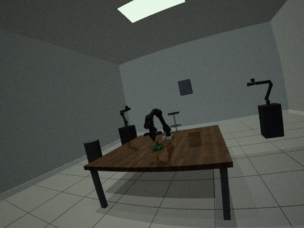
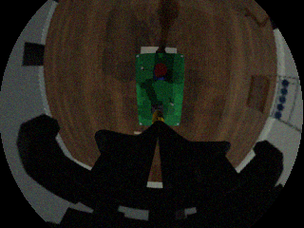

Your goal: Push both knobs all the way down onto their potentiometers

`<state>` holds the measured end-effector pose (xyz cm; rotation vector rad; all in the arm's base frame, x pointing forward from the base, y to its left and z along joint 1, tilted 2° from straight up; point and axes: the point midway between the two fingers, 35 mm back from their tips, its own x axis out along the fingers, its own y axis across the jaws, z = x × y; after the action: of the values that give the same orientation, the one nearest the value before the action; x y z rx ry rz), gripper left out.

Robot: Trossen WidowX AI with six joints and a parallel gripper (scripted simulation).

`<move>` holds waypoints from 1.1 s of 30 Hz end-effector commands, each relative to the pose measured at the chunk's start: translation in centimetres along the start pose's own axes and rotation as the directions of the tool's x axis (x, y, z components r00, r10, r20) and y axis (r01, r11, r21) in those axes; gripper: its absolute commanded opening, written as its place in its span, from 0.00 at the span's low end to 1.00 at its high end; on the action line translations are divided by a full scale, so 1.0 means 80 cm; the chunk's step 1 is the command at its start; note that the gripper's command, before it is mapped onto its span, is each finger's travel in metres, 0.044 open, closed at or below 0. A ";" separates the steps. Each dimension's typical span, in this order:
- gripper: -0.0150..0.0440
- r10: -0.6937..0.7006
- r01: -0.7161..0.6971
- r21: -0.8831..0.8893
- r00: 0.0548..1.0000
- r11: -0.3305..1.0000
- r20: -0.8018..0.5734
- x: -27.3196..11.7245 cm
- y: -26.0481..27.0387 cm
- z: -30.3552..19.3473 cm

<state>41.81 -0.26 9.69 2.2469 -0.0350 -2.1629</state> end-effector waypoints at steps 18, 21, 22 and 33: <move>0.25 0.003 -0.003 -0.004 1.000 1.000 0.000 0.006 0.001 0.000; 0.25 0.003 -0.003 -0.004 1.000 1.000 0.000 0.005 0.001 0.000; 0.25 0.003 -0.003 -0.004 1.000 1.000 0.000 0.005 0.001 0.000; 0.25 0.003 -0.003 -0.004 1.000 1.000 0.000 0.006 0.001 0.000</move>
<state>41.87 -0.27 9.35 2.2495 -0.0356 -2.1603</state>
